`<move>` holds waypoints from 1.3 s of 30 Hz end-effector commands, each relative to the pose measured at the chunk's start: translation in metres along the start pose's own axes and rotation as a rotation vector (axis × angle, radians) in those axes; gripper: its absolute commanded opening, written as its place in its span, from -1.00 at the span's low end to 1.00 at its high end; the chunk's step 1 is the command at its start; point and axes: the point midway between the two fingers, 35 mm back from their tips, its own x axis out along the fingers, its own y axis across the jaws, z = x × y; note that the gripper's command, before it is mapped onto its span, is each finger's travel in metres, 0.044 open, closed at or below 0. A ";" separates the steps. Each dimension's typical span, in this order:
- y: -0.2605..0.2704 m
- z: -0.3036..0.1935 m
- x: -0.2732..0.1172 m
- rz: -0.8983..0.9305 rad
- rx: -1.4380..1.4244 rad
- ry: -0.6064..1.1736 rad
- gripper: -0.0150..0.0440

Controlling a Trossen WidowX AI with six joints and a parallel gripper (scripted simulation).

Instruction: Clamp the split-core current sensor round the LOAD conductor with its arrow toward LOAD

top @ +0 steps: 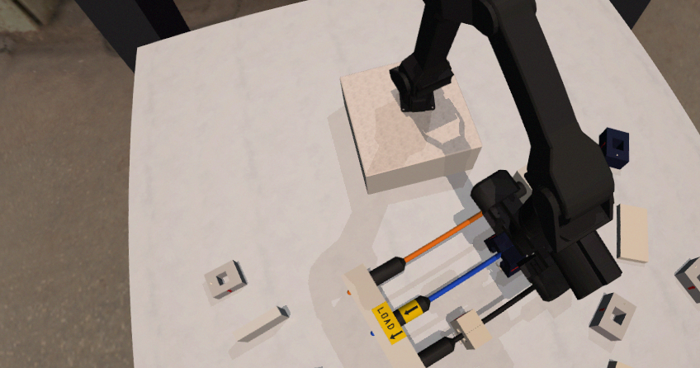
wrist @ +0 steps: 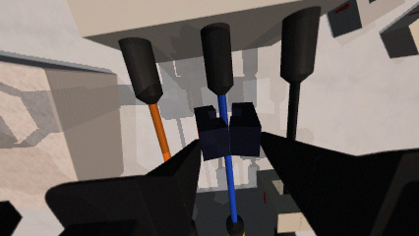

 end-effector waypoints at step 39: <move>0.001 0.002 0.060 0.018 -0.004 0.005 1.00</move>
